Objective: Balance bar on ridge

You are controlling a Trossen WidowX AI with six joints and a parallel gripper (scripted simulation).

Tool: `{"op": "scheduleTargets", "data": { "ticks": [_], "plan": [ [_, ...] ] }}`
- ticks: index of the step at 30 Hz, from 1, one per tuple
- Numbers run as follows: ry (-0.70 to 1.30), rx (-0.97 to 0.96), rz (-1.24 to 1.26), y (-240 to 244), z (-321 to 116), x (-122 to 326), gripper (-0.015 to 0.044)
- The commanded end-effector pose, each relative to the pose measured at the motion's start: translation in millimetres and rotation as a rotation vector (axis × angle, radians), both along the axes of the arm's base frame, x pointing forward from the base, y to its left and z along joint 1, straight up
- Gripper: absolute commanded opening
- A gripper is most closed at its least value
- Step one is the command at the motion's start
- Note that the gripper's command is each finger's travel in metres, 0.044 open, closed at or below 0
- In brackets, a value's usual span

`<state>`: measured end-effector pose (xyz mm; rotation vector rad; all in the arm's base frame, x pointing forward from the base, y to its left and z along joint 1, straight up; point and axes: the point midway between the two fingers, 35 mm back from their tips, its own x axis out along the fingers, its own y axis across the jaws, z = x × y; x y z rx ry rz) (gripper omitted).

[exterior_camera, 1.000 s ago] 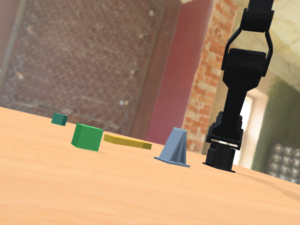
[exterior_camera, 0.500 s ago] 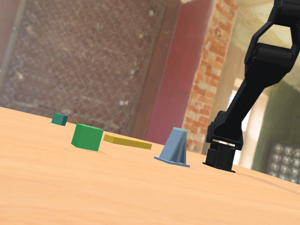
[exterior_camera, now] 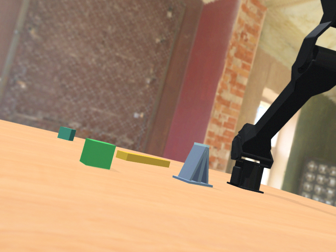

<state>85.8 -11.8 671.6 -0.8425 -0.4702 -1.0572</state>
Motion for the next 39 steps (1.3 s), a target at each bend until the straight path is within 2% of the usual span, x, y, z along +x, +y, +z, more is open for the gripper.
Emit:
{"op": "scheduleTargets", "data": {
  "ticks": [1, 11, 18, 29, 39],
  "plan": [
    [-0.025, 0.084, 0.022, -30.9, -8.7, -10.4, 0.0315],
    [-0.026, 0.284, 0.064, -101.7, -41.3, -16.6, 0.0315],
    [0.052, 0.376, 0.089, -140.8, -68.6, -4.9, 0.0315],
    [0.161, 0.609, 0.126, -200.6, -133.5, 24.3, 0.0315],
    [0.316, 0.802, 0.164, -230.1, -201.8, 61.8, 0.0315]
  ]
}}
